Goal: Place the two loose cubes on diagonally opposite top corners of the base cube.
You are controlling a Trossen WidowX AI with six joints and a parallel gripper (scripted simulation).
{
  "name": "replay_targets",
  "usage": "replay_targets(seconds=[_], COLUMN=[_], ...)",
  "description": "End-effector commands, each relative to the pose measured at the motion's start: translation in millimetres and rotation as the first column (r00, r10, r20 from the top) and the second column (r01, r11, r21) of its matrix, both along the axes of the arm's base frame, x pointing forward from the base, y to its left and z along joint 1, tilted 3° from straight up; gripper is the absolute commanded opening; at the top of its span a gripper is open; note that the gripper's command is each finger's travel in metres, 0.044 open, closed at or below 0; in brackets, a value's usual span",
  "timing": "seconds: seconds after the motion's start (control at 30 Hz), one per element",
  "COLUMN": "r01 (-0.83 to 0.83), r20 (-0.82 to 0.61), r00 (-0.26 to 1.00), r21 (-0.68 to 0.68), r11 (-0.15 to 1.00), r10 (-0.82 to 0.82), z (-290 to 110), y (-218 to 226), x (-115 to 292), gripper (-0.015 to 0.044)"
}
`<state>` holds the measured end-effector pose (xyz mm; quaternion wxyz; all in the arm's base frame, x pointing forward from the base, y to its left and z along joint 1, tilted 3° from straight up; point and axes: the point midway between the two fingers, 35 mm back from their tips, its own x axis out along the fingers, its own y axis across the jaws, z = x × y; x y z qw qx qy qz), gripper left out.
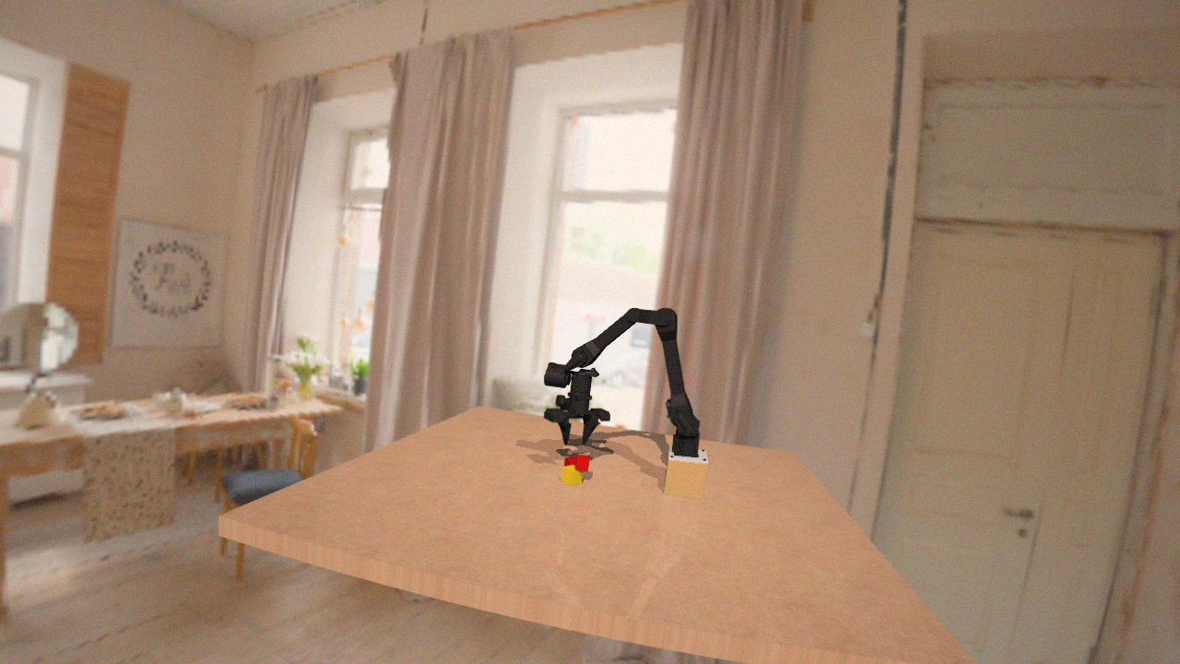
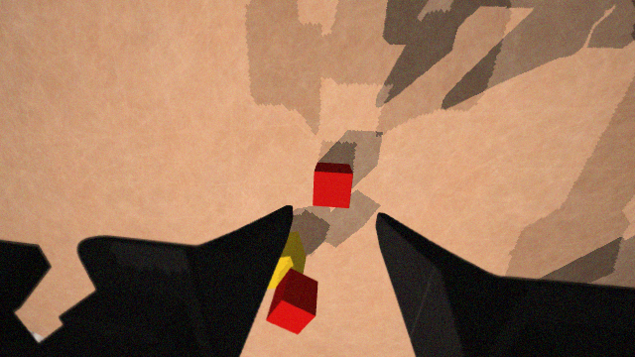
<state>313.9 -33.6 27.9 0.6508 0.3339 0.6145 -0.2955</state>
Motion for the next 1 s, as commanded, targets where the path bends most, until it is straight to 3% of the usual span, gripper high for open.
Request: replay_targets(seconds=[0.0,0.97], r01=[0.005,0.005], r20=[0.007,0.007], r00=[1.000,1.000], r21=[0.004,0.004], r11=[1.000,1.000], r10=[-0.005,-0.005], z=[-12,-58], y=[1,2], x=[1,4], gripper=[0.0265,0.0265])
